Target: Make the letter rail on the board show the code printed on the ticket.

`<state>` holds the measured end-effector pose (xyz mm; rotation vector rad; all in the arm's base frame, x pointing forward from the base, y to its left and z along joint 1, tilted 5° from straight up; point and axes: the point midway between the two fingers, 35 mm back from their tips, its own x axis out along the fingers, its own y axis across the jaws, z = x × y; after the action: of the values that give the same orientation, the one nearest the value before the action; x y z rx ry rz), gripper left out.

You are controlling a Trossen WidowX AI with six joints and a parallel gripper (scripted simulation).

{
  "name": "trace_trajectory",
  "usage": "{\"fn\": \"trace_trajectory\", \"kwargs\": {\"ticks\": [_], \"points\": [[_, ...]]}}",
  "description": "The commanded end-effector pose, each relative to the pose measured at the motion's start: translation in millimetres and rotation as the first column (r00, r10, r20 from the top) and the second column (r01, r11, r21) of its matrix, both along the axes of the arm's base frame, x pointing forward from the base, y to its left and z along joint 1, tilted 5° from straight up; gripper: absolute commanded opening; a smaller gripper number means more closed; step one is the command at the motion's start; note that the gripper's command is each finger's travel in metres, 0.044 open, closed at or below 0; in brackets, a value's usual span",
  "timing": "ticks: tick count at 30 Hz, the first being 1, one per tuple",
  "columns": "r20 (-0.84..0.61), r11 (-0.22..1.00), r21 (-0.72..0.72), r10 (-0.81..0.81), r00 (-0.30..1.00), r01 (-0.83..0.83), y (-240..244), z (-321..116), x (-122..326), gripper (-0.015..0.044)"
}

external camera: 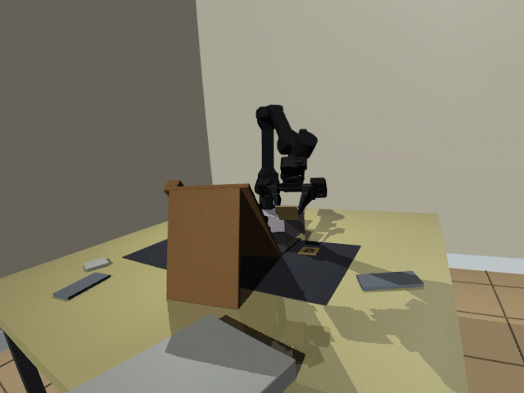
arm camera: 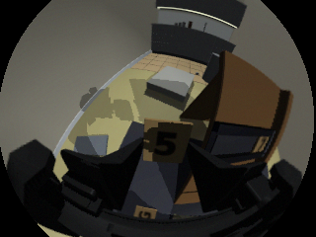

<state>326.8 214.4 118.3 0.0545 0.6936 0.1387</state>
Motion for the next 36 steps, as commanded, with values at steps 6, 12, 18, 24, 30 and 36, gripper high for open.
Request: {"fn": "trace_trajectory", "kwargs": {"ticks": [6, 12, 18, 24, 30, 36], "points": [[0.009, 1.000, 0.006, 0.003, 1.000, -0.003, -4.5, 3.2, 0.8, 0.0000], [0.009, 1.000, 0.006, 0.003, 1.000, -0.003, -7.4, 2.8, 1.2, 0.0000], [0.009, 1.000, 0.006, 0.003, 1.000, -0.003, -10.4, 2.4, 1.5, 0.0000], [0.009, 1.000, 0.006, 0.003, 1.000, -0.003, -13.4, 2.0, 1.9, 0.0000], [0.009, 1.000, 0.005, 0.003, 1.000, -0.003, -16.4, 1.6, 2.3, 0.0000], [0.009, 1.000, 0.005, 0.003, 1.000, -0.003, -19.3, 1.2, 2.7, 0.0000]]}}
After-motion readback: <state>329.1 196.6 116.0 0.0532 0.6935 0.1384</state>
